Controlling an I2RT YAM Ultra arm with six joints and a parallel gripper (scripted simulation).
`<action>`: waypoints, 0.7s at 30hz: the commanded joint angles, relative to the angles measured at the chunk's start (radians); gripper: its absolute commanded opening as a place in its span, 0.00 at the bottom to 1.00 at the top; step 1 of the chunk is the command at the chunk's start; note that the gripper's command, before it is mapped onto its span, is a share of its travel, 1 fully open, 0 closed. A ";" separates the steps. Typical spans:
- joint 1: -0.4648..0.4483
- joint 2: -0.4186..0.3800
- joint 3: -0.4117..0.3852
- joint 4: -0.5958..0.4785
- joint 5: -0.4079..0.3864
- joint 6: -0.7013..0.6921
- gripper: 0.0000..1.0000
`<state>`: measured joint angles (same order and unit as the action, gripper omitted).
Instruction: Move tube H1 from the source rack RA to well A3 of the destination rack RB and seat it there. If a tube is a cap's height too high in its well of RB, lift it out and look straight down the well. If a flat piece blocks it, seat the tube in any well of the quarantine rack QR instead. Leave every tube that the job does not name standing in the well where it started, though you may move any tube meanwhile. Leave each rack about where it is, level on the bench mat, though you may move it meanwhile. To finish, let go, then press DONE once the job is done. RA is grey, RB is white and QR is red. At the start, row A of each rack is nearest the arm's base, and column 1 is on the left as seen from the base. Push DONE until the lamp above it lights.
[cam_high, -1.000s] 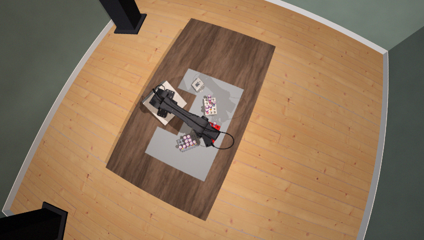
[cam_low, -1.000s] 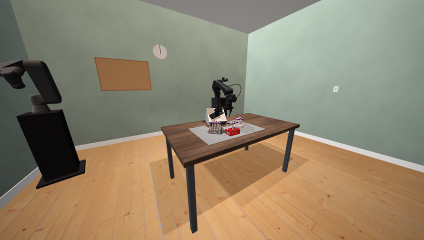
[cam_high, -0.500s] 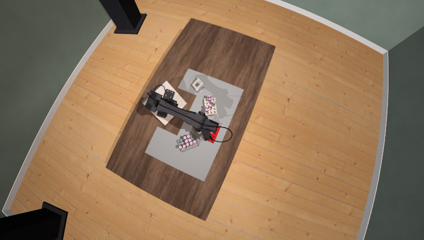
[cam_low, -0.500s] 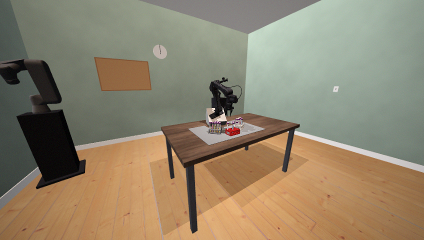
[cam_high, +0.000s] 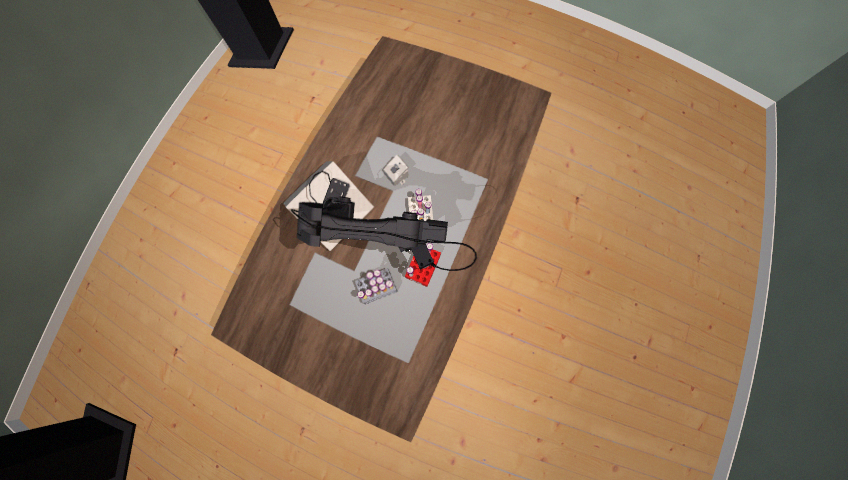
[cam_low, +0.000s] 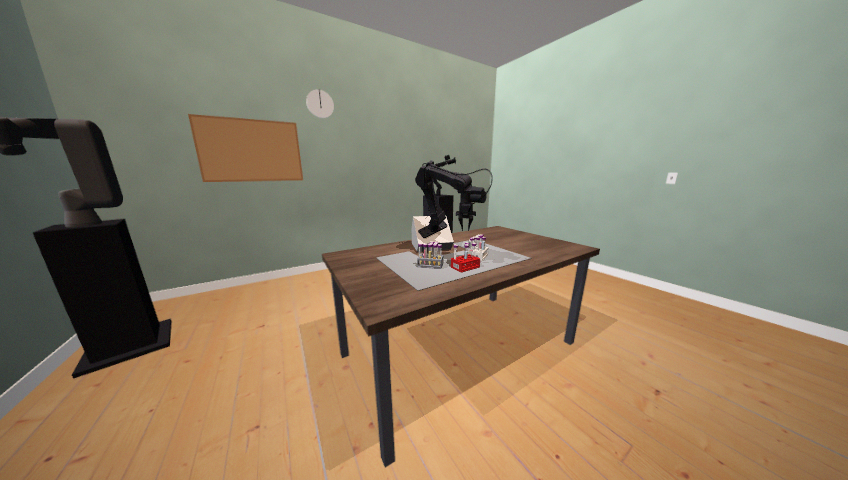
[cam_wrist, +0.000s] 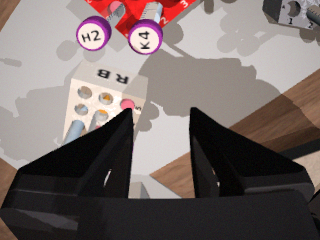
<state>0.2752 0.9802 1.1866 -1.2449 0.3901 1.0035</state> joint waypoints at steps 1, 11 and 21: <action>0.024 0.078 0.089 0.007 0.051 0.059 0.30; 0.023 0.063 0.118 -0.020 0.055 0.063 0.30; 0.027 0.052 0.063 0.004 0.057 0.068 0.30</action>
<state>0.2867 1.0718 1.2690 -1.2583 0.4316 1.0588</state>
